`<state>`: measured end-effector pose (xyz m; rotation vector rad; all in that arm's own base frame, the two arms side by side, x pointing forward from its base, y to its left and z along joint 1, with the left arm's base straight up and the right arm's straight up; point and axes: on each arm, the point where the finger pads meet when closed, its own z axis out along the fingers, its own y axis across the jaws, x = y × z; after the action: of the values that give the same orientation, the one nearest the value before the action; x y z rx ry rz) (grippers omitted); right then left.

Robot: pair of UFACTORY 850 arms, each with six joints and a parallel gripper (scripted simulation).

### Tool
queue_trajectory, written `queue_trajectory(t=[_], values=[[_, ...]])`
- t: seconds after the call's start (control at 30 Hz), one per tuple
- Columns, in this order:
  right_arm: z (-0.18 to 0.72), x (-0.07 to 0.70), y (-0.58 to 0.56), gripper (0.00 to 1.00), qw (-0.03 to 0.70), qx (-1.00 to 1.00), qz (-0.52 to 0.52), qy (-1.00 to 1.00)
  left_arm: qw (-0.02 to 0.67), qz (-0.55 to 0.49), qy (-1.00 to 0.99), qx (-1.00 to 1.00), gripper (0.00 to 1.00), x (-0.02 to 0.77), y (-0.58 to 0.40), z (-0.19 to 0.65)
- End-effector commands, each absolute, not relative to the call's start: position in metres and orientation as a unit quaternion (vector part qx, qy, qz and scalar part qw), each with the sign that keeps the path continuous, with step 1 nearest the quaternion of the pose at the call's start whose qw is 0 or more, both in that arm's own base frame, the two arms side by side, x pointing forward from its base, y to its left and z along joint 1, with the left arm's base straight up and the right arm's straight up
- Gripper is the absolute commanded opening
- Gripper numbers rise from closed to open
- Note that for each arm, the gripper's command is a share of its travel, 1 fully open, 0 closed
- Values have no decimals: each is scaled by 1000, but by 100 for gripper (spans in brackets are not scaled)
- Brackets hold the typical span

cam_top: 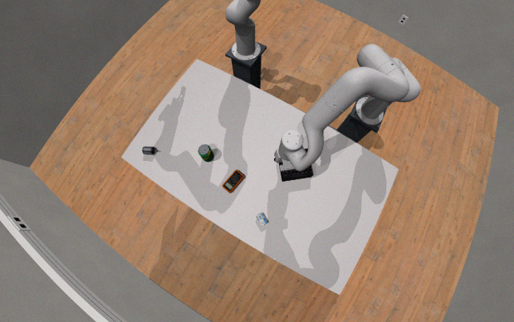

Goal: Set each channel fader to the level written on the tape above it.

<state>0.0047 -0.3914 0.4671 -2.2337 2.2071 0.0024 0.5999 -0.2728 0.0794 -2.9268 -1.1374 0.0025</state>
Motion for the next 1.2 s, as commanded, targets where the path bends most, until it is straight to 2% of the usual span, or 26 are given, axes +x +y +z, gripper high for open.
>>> queue_trajectory(t=[0.0, 1.17], values=[[468, 5, -392, 100, 0, -711, 0, 703, 0, 0, -362, -932, 0, 603, -271, 80], [468, 5, -392, 100, 0, -711, 0, 703, 0, 0, -362, -932, 0, 612, -262, 80]])
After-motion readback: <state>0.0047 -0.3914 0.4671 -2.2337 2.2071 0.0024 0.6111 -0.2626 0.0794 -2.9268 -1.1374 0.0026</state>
